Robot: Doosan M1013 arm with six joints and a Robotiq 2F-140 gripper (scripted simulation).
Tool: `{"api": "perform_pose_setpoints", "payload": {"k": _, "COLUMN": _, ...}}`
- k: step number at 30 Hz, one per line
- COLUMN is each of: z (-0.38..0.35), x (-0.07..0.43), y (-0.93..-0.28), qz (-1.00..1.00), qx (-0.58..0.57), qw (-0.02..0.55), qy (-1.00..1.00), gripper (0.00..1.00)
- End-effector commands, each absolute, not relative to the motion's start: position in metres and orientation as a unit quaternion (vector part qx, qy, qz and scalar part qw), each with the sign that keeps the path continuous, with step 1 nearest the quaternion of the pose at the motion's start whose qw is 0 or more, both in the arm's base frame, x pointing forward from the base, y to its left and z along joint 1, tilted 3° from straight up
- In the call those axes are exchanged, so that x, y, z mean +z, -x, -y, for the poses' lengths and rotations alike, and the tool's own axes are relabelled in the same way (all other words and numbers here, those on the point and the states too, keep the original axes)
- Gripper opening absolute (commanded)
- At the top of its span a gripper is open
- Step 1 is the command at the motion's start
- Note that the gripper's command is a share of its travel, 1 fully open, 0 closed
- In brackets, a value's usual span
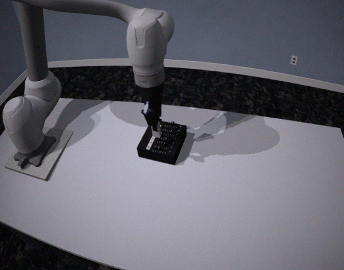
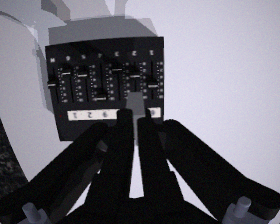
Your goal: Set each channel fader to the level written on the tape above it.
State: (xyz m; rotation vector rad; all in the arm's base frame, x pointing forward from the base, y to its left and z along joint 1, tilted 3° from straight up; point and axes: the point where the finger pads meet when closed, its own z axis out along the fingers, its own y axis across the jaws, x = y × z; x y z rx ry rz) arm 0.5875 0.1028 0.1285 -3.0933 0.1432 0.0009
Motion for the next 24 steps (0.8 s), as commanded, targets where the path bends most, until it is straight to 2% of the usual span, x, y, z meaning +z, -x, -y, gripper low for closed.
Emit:
{"api": "perform_pose_setpoints", "payload": {"k": 1, "z": -0.103, "x": 0.129, "y": -0.587, "qz": -0.046, "qx": 0.0, "qw": 0.023, "qy": 0.999, "gripper": 0.0}}
{"api": "perform_pose_setpoints", "payload": {"k": 2, "z": -0.103, "x": 0.129, "y": -0.587, "qz": -0.046, "qx": 0.0, "qw": 0.023, "qy": 0.999, "gripper": 0.0}}
{"api": "perform_pose_setpoints", "payload": {"k": 3, "z": -0.103, "x": 0.129, "y": -0.587, "qz": -0.046, "qx": 0.0, "qw": 0.023, "qy": 0.999, "gripper": 1.0}}
{"api": "perform_pose_setpoints", "payload": {"k": 24, "z": -0.101, "x": 0.18, "y": -0.587, "qz": -0.046, "qx": 0.0, "qw": 0.023, "qy": 0.999, "gripper": 1.0}}
